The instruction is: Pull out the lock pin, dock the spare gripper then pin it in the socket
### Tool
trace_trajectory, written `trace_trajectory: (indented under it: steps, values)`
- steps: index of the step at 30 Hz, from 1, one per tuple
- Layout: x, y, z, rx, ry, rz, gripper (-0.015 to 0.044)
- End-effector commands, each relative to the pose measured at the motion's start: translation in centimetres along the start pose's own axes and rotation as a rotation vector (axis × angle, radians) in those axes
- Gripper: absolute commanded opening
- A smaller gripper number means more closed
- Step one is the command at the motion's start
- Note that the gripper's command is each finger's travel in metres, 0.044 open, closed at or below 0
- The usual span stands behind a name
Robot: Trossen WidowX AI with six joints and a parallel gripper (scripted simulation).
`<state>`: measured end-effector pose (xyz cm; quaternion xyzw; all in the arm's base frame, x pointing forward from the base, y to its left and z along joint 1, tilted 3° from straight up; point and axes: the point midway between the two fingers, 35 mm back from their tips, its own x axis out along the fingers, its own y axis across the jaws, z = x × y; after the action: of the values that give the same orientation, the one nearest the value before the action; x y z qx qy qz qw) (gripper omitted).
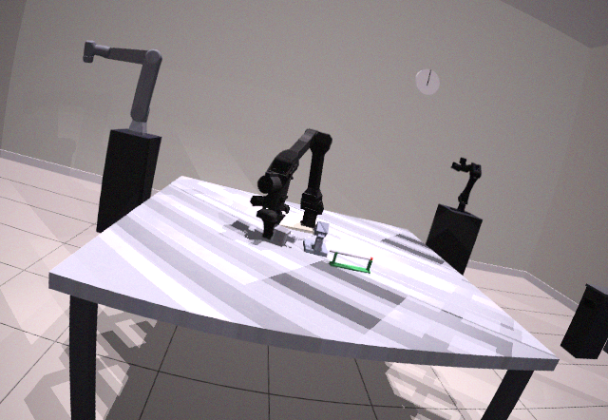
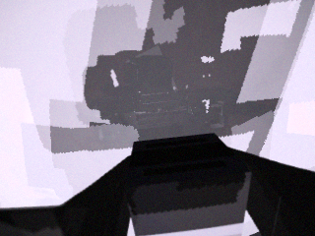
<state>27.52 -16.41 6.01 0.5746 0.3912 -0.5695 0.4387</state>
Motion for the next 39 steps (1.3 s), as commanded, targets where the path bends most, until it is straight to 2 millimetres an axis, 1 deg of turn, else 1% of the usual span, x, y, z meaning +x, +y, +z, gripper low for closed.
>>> trace_trajectory:
  steps: [1, 8, 9, 25, 39]
  values:
    - [0.3, 0.1, -0.1, 0.007, 0.005, 0.009, 0.0]
    - [1.2, 0.1, -0.1, 0.007, 0.005, 0.009, 0.0]
    - [0.9, 0.1, 0.0, 0.001, -0.002, 0.008, 0.0026]
    - [0.9, 0.1, 0.0, 0.001, -0.002, 0.008, 0.044]
    - [-1.5, -0.5, -0.1, 0.001, 0.005, -0.021, 0.044]
